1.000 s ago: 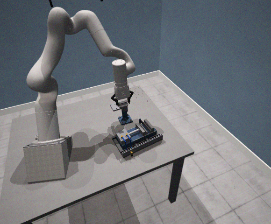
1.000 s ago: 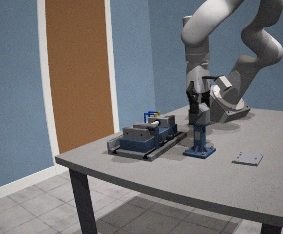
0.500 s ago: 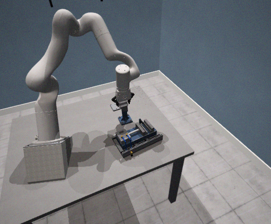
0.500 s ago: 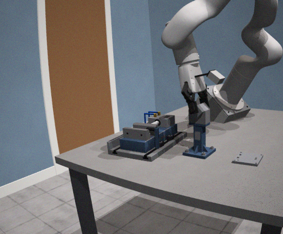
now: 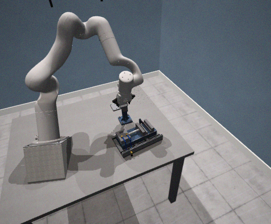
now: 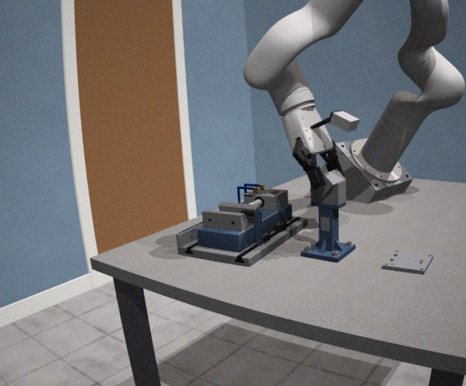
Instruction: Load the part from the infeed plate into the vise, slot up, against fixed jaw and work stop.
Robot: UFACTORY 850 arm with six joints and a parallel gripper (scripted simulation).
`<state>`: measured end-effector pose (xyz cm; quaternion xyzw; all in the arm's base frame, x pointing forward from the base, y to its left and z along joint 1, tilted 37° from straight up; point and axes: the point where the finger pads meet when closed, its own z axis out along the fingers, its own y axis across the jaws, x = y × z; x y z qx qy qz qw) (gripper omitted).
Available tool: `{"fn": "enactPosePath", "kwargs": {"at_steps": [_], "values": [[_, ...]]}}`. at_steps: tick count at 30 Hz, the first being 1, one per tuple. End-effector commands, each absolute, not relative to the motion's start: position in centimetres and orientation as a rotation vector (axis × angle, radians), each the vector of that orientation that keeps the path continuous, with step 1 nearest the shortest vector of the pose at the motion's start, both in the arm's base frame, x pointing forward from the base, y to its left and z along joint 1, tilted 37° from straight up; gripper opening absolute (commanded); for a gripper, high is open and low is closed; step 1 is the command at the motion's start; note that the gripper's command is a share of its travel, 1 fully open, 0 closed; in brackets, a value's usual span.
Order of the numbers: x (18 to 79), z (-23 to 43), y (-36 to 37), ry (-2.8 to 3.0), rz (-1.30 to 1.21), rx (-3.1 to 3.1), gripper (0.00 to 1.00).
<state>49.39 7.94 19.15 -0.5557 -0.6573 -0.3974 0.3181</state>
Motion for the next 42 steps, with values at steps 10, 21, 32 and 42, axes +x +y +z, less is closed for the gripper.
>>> {"fn": "enactPosePath", "kwargs": {"at_steps": [10,21,32,42], "values": [[49.47,19.03,7.84,-1.629,-1.123,-1.352,0.89],[49.49,18.93,7.81,-1.564,-1.167,-1.283,0.89],[49.5,18.87,7.79,-1.521,-1.194,-1.238,0.89],[49.51,18.82,7.79,-1.492,-1.212,-1.206,0.89]]}}
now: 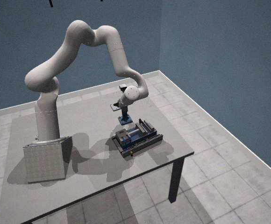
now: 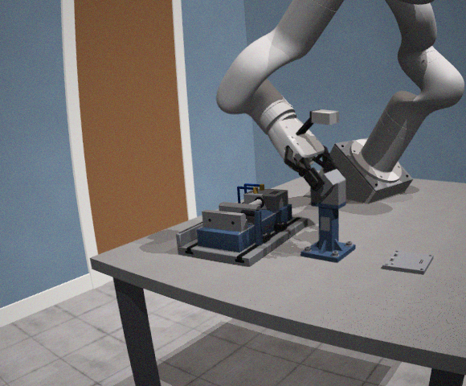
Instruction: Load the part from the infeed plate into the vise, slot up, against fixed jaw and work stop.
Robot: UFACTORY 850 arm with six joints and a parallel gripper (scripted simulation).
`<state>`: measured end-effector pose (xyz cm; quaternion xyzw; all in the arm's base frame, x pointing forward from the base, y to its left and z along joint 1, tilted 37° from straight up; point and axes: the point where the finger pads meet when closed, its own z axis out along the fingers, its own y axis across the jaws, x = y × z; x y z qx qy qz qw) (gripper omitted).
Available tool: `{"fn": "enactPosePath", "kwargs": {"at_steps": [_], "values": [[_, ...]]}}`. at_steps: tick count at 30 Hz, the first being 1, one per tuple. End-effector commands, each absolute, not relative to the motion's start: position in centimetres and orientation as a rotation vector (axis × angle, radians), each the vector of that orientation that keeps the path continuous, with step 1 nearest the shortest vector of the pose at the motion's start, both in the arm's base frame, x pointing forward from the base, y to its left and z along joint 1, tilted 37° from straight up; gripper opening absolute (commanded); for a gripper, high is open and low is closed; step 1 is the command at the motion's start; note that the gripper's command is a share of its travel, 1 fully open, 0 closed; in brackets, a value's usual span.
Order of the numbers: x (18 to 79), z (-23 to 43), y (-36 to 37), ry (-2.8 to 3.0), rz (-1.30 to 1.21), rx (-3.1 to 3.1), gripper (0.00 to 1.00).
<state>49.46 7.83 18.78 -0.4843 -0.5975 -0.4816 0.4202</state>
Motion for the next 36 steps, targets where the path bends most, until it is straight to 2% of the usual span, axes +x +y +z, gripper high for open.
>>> {"fn": "enactPosePath", "kwargs": {"at_steps": [1,36], "values": [[49.51,18.82,7.79,-1.49,-1.214,-1.204,0.89],[49.52,18.8,7.78,-1.474,-1.223,-1.188,0.89]]}}
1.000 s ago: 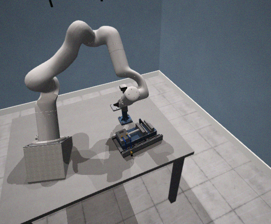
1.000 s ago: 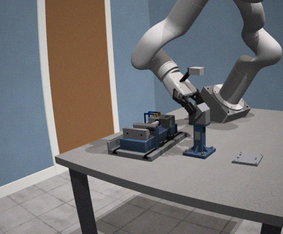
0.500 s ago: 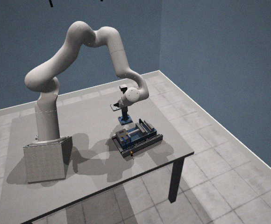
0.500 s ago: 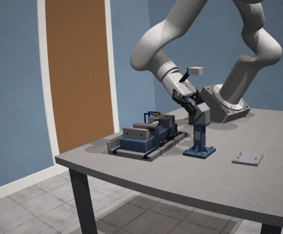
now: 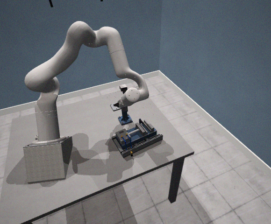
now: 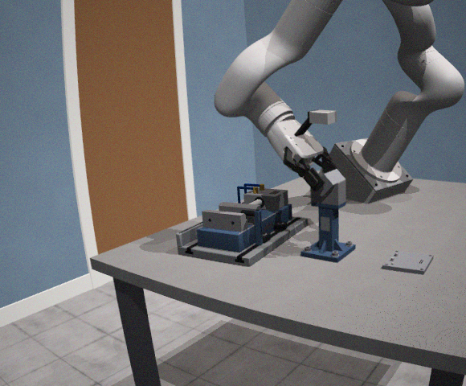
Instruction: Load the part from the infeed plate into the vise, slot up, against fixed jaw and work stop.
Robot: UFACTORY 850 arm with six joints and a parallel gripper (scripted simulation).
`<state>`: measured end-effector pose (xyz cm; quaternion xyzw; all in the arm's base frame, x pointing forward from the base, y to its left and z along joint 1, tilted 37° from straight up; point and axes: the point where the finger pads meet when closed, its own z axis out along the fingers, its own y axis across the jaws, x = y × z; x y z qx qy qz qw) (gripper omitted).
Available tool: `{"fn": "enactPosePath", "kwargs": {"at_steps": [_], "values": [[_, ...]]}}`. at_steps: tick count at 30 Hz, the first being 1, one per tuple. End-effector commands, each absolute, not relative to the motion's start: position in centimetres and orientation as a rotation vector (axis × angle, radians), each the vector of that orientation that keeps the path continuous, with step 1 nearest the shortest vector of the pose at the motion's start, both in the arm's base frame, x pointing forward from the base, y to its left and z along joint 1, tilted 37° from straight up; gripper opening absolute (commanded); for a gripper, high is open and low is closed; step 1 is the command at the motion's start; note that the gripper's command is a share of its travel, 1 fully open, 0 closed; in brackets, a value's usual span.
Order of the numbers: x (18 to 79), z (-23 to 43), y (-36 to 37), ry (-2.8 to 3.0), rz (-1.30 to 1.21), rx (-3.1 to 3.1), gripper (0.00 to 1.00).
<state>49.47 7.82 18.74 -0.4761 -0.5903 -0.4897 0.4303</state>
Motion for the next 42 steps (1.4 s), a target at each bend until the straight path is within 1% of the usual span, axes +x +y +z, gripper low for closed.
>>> {"fn": "enactPosePath", "kwargs": {"at_steps": [1,3,4,42], "values": [[49.52,18.8,7.78,-1.474,-1.223,-1.188,0.89],[49.52,18.8,7.78,-1.474,-1.223,-1.188,0.89],[49.52,18.8,7.78,-1.474,-1.223,-1.188,0.0],[49.52,18.8,7.77,-1.474,-1.223,-1.188,0.0]]}}
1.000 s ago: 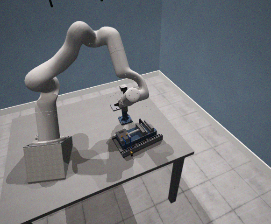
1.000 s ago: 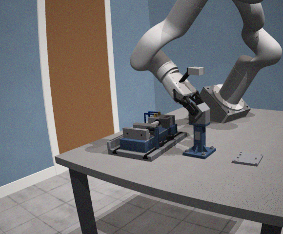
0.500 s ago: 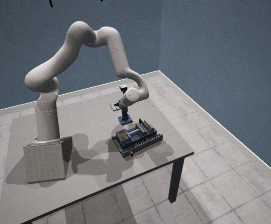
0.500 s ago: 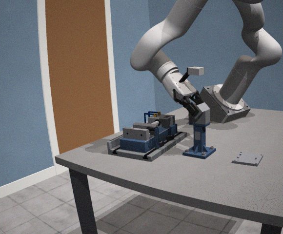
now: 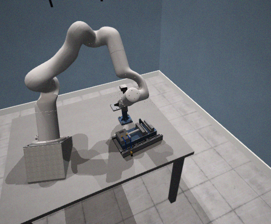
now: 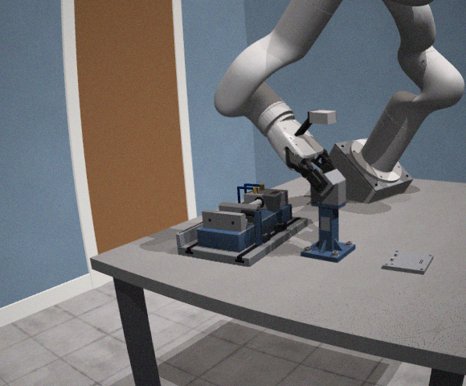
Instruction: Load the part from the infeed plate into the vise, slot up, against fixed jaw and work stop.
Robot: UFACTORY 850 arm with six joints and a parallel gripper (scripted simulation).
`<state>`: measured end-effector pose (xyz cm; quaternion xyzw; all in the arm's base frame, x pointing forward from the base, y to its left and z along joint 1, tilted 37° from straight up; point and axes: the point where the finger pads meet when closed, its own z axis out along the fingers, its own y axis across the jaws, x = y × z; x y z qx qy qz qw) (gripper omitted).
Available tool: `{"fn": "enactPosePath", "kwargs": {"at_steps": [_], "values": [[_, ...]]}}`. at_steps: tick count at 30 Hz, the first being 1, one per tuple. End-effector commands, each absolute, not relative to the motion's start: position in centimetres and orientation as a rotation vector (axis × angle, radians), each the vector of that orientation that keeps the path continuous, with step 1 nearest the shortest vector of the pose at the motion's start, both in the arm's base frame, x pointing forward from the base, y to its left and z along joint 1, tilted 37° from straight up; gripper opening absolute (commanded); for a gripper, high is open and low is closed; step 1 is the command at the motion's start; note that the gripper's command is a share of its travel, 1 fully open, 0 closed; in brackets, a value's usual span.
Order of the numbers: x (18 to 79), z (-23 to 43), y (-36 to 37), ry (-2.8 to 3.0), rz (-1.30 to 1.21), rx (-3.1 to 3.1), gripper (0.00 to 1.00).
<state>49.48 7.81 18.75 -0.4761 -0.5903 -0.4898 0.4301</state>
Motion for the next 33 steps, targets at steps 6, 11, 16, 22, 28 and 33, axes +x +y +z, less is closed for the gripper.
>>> {"fn": "enactPosePath", "kwargs": {"at_steps": [6,11,16,22,28,33], "values": [[49.51,18.83,7.75,-1.474,-1.223,-1.188,0.0],[49.5,18.86,7.73,-1.474,-1.223,-1.188,0.0],[49.48,18.94,7.66,-1.474,-1.223,-1.188,0.0],[49.45,19.09,7.54,-1.474,-1.223,-1.188,0.0],[49.42,19.23,7.44,-1.474,-1.223,-1.188,0.0],[49.39,19.43,7.29,-1.474,-1.223,-1.188,0.0]]}}
